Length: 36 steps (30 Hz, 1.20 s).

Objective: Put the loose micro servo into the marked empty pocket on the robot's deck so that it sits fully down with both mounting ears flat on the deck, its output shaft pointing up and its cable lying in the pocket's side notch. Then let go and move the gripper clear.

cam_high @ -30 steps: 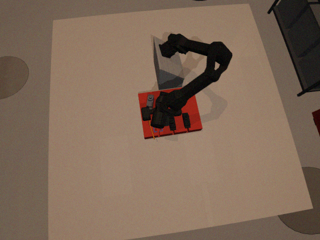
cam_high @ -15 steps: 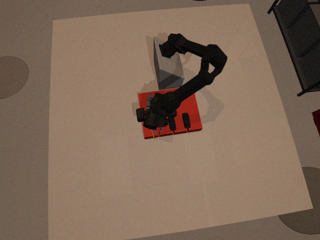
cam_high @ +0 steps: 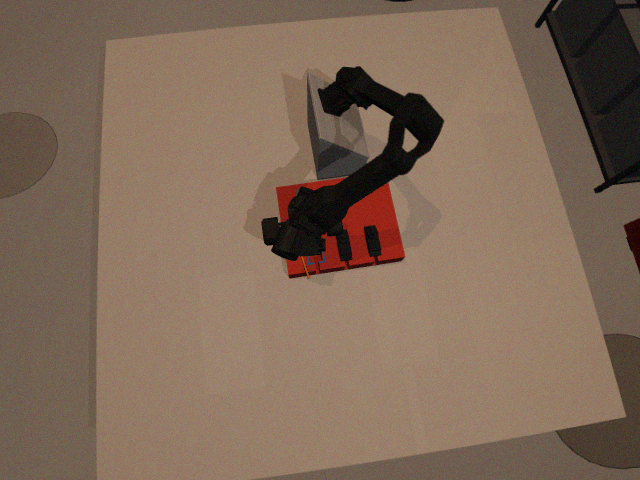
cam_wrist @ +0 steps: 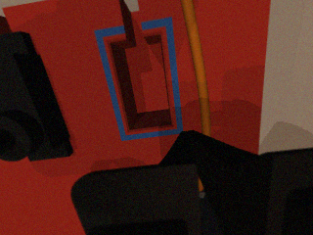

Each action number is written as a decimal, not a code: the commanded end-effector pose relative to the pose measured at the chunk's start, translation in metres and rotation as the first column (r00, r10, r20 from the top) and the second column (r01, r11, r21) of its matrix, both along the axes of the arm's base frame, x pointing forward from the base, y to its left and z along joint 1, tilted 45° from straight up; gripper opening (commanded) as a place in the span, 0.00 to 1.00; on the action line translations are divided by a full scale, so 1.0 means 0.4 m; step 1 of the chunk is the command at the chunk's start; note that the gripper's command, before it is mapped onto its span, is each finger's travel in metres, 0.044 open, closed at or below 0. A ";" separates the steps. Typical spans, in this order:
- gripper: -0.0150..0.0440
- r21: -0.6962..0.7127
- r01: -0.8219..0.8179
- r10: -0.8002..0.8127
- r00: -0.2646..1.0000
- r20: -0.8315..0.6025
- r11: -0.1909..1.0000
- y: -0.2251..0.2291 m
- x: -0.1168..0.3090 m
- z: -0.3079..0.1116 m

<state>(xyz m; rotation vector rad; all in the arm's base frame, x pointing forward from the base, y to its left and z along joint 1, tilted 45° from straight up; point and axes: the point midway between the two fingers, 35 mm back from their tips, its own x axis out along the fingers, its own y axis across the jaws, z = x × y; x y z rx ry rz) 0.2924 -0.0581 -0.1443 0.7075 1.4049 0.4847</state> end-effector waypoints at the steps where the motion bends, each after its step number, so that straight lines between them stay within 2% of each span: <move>1: 0.25 -0.004 -0.002 0.002 1.000 0.000 1.000 -0.015 -0.002 -0.014; 16: 0.25 -0.002 -0.002 0.002 1.000 0.001 1.000 -0.044 -0.012 -0.046; 22: 0.25 -0.004 -0.002 0.002 1.000 0.000 1.000 -0.114 -0.023 0.025; 26: 0.25 -0.004 -0.002 0.002 1.000 0.001 1.000 -0.118 -0.025 0.029; 31: 0.48 0.002 0.052 -0.052 0.997 -0.053 0.999 -0.128 -0.063 0.061; 36: 0.70 0.009 0.172 -0.168 0.971 -0.170 0.985 -0.138 -0.151 0.129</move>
